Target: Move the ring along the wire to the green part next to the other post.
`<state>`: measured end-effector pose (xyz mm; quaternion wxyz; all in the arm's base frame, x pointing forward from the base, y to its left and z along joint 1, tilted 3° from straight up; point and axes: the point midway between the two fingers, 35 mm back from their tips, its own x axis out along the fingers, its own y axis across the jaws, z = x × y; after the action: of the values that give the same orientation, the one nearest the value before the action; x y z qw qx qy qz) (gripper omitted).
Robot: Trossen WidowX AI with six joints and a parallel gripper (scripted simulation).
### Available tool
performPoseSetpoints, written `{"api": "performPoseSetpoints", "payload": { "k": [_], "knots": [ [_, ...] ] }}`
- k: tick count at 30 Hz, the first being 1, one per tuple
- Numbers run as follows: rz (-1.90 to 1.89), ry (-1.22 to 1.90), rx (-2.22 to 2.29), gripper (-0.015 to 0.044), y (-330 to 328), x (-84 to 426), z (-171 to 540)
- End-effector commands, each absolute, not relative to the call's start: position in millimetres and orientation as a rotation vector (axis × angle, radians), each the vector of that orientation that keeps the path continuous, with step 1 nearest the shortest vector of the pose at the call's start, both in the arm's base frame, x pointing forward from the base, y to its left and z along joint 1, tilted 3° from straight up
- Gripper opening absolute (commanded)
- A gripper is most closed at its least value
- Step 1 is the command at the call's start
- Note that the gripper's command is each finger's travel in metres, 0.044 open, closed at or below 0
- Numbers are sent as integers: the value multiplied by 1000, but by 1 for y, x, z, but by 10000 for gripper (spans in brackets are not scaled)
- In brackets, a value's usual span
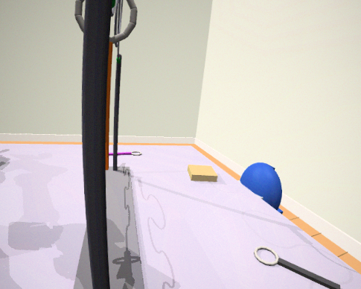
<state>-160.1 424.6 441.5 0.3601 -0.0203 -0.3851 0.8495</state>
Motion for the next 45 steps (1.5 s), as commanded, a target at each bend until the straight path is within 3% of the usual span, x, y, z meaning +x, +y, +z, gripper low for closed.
{"api": "performPoseSetpoints", "payload": {
  "k": [1, 23, 45],
  "knots": [
    [2122, -920, -103, 160, 436, -107, 430],
    [1678, -626, -305, 160, 408, 146, 377],
    [1149, -300, -302, 160, 237, 337, 319]
  ]
}}
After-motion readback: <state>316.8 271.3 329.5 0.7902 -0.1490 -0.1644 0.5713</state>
